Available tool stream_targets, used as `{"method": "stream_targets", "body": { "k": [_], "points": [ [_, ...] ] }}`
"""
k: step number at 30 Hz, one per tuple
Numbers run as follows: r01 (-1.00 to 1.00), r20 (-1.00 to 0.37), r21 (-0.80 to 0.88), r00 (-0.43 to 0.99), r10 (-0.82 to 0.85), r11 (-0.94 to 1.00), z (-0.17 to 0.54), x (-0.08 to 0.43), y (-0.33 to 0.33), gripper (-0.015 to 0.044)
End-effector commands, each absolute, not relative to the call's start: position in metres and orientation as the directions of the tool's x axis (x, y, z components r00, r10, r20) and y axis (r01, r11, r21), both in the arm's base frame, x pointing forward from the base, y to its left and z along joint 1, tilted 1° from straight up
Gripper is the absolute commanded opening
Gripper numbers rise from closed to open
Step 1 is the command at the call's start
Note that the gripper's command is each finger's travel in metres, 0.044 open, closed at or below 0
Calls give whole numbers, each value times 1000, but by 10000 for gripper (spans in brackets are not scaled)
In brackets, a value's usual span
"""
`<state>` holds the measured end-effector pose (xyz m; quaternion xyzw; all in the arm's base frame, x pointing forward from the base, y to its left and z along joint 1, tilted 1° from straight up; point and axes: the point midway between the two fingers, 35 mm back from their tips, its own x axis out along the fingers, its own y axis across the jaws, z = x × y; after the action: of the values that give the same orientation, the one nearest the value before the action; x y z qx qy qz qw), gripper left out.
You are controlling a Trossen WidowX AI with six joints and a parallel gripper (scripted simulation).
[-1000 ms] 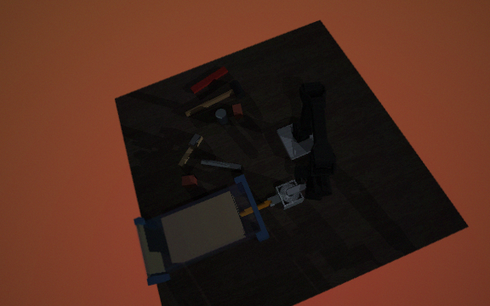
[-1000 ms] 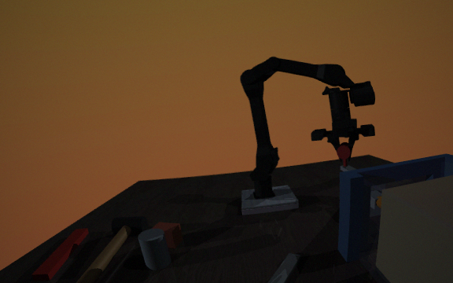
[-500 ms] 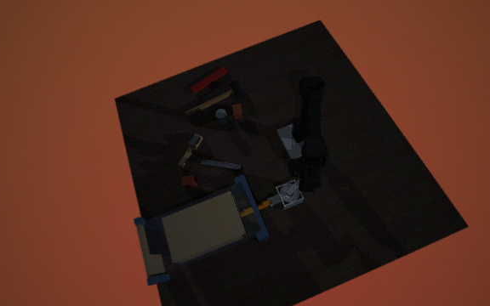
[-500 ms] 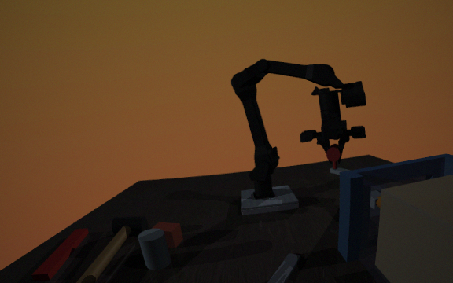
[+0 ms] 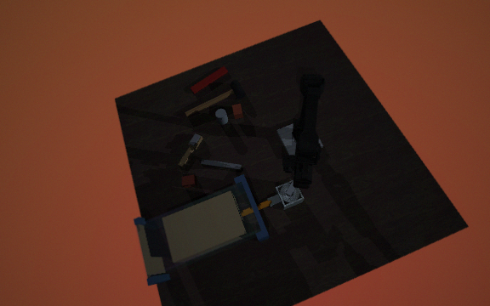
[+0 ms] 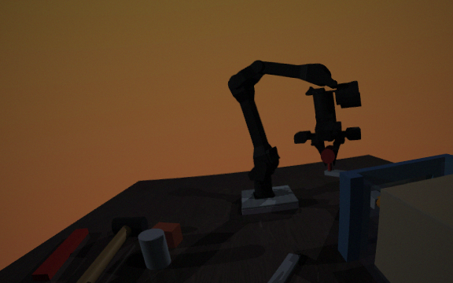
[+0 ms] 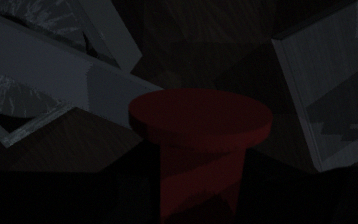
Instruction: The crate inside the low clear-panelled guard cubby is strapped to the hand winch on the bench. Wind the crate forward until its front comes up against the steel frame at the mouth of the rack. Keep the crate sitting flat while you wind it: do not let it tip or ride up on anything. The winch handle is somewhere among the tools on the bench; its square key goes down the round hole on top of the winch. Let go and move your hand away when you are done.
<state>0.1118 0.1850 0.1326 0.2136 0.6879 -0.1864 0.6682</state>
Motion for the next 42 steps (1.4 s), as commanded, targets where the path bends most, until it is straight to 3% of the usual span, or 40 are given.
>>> {"method": "stream_targets", "body": {
  "k": [1,42],
  "points": [
    [555,-1000,17,2,19,832,130,120,174,0],
    [554,-1000,17,7,16,832,130,175,143,0]
  ]
}}
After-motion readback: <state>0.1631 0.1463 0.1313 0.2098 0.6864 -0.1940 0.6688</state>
